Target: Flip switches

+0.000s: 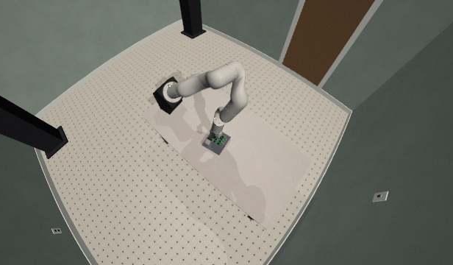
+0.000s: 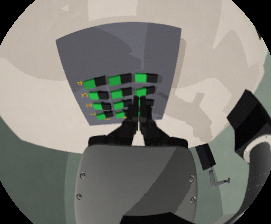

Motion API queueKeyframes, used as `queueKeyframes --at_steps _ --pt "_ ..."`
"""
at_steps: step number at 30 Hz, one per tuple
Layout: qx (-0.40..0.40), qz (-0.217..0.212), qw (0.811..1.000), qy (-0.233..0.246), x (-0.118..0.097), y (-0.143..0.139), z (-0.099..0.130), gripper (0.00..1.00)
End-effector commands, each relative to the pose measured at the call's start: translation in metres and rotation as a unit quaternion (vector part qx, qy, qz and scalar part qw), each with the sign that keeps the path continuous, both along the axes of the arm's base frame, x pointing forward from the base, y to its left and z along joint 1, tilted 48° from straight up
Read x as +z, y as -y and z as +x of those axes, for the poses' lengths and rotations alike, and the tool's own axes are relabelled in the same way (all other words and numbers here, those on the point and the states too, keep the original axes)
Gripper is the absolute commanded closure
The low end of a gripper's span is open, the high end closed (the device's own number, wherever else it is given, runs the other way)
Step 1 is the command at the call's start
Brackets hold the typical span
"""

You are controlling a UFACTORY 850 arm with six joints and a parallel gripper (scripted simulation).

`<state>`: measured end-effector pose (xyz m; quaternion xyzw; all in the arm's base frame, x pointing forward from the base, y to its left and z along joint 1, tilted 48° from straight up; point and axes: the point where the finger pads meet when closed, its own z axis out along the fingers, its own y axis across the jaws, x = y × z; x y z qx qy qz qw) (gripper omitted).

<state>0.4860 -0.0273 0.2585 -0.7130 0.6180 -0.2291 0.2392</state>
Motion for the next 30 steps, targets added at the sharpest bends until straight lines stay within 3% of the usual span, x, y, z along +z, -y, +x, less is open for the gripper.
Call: queueKeyframes --at_steps 1,19,30 --pt "0.0 0.0 1.0 0.0 0.0 0.0 0.0 1.0" --pt "0.0 0.0 1.0 0.0 -0.001 0.0 0.002 1.0" --pt "0.0 0.0 1.0 0.0 -0.017 -0.001 0.014 1.0"
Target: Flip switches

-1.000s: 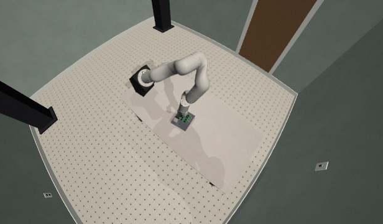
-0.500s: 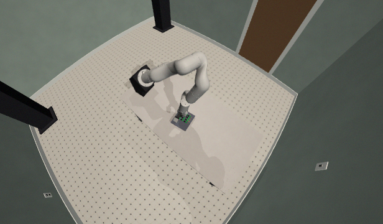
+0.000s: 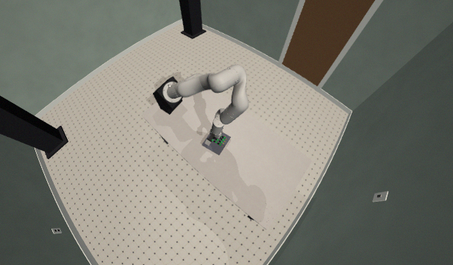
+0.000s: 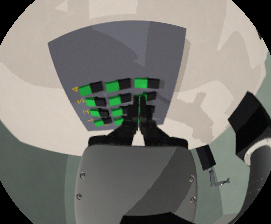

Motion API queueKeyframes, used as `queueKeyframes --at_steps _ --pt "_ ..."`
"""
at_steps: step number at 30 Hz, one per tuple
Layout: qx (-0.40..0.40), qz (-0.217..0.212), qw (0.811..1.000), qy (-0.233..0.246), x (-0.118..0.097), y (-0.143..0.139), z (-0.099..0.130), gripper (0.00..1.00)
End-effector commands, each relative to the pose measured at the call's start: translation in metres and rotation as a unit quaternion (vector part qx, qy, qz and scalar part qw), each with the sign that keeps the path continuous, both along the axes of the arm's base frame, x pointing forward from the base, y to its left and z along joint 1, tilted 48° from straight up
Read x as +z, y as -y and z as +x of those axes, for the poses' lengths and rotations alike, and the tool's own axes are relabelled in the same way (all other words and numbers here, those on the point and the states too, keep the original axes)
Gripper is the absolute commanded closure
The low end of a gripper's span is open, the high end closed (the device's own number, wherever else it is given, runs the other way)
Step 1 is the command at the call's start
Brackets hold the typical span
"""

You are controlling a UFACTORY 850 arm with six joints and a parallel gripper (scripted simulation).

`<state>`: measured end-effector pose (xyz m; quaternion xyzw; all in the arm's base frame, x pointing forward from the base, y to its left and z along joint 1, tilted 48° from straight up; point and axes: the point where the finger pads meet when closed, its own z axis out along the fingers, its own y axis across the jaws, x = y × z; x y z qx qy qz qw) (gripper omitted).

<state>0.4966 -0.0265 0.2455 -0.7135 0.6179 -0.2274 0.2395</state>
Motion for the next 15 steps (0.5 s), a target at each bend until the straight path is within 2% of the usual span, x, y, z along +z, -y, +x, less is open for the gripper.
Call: queueKeyframes --at_steps 1,15 --pt "-0.001 -0.001 1.0 0.001 -0.0041 -0.0004 0.0039 1.0" --pt "-0.001 -0.001 1.0 0.001 -0.006 -0.0005 0.0055 1.0"
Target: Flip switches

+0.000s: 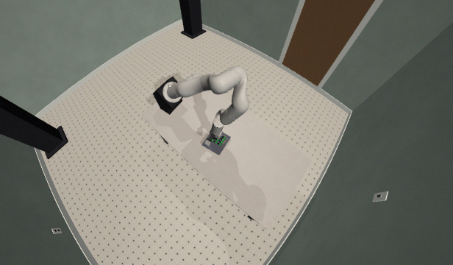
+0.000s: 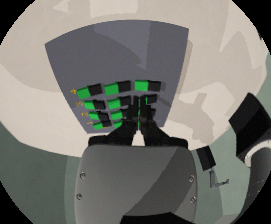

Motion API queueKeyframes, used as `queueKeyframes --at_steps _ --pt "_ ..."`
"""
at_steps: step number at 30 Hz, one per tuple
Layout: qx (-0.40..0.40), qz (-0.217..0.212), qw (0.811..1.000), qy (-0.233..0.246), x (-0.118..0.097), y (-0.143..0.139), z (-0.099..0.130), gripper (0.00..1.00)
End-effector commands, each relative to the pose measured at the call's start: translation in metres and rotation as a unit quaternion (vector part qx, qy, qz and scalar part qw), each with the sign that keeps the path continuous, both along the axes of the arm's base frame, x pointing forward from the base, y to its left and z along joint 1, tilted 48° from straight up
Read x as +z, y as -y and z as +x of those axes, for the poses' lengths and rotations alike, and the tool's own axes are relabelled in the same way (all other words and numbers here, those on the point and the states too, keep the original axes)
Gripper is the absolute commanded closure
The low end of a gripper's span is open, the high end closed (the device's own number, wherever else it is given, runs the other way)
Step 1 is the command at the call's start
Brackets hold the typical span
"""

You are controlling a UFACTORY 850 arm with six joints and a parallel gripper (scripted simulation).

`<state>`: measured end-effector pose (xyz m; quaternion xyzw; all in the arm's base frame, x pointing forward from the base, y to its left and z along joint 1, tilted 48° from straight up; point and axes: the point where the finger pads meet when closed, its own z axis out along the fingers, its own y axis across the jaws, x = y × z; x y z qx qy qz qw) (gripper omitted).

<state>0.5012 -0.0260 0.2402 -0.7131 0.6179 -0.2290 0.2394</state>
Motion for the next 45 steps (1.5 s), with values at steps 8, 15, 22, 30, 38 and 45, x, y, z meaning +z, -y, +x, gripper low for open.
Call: queueKeyframes --at_steps 8,15,22,30,38,45 --pt "0.0 0.0 1.0 0.0 -0.003 0.0 0.002 1.0" --pt "0.0 0.0 1.0 0.0 -0.003 0.0 0.003 1.0" --pt "0.0 0.0 1.0 0.0 -0.003 0.0 0.003 1.0" --pt "0.0 0.0 1.0 0.0 -0.001 0.0 0.001 1.0" --pt "0.0 0.0 1.0 0.0 0.015 0.001 -0.012 1.0" --pt "0.0 0.0 1.0 0.0 0.019 0.001 -0.015 1.0"
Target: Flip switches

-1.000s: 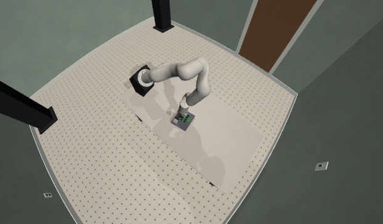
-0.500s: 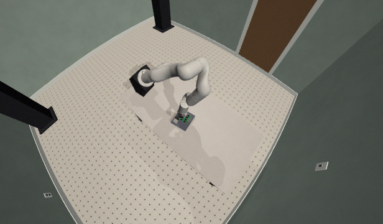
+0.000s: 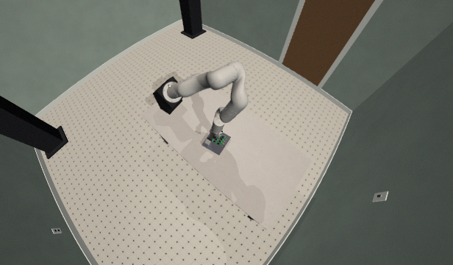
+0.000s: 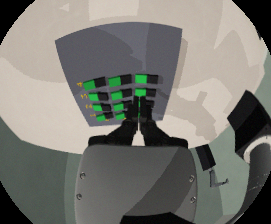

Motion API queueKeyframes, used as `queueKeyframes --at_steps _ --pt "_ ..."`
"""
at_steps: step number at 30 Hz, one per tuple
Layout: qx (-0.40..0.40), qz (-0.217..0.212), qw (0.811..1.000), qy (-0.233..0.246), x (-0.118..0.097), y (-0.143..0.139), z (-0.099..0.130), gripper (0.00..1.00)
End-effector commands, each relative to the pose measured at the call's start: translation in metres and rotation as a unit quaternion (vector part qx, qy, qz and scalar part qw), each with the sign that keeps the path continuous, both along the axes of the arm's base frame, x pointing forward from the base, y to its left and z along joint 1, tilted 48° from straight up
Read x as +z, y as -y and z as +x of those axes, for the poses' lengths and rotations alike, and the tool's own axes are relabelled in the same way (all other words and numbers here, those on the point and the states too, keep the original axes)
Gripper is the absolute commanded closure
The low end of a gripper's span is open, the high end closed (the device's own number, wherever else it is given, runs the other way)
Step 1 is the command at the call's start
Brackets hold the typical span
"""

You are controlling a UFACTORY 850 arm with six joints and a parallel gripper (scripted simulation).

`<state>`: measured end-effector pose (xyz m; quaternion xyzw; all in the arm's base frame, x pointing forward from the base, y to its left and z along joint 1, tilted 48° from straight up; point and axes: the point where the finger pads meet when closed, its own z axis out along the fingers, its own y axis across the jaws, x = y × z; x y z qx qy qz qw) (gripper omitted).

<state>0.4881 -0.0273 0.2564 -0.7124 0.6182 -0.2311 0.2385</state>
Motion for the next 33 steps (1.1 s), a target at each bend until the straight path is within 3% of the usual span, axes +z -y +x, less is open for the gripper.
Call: queueKeyframes --at_steps 1,14,23,33 --pt "0.001 0.002 1.0 -0.001 0.003 0.0 -0.002 1.0" --pt "0.002 0.003 1.0 0.003 0.002 0.0 -0.002 1.0" --pt "0.006 0.021 0.989 0.144 -0.023 0.027 -0.021 1.0" --pt "0.006 0.022 0.988 0.154 -0.024 0.029 -0.023 1.0"
